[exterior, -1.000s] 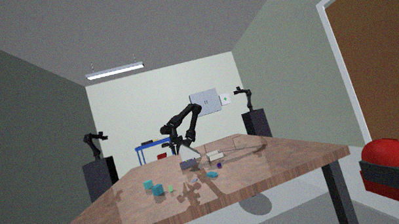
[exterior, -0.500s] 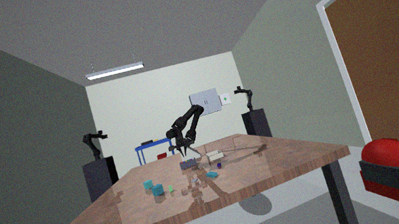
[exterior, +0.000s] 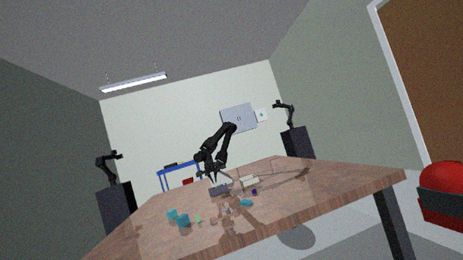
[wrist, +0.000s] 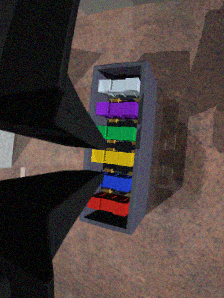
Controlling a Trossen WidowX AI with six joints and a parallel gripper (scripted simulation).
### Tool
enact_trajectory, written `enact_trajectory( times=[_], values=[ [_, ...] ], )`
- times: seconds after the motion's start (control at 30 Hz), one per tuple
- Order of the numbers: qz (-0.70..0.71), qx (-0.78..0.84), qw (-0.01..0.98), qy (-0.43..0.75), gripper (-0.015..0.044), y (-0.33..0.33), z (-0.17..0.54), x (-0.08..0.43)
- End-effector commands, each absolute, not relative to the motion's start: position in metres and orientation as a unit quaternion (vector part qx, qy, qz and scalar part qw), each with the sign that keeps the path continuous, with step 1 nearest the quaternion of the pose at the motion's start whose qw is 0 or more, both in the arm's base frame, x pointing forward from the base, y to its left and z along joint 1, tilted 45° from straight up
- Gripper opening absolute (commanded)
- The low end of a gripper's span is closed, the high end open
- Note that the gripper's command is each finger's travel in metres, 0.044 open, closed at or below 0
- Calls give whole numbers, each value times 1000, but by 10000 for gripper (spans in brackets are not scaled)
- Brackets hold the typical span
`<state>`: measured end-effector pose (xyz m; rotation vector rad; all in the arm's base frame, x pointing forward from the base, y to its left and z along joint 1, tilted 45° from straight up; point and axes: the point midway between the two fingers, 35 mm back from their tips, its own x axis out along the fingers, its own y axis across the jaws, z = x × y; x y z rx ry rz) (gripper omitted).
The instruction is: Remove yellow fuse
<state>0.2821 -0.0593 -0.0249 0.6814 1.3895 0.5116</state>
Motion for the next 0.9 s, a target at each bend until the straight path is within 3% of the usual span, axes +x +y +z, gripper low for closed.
enact_trajectory(
  times=[0.0,0.87],
  values=[
    [228,308,683,621,60,-55,-28,281],
    [229,308,683,621,60,-44,-39,282]
  ],
)
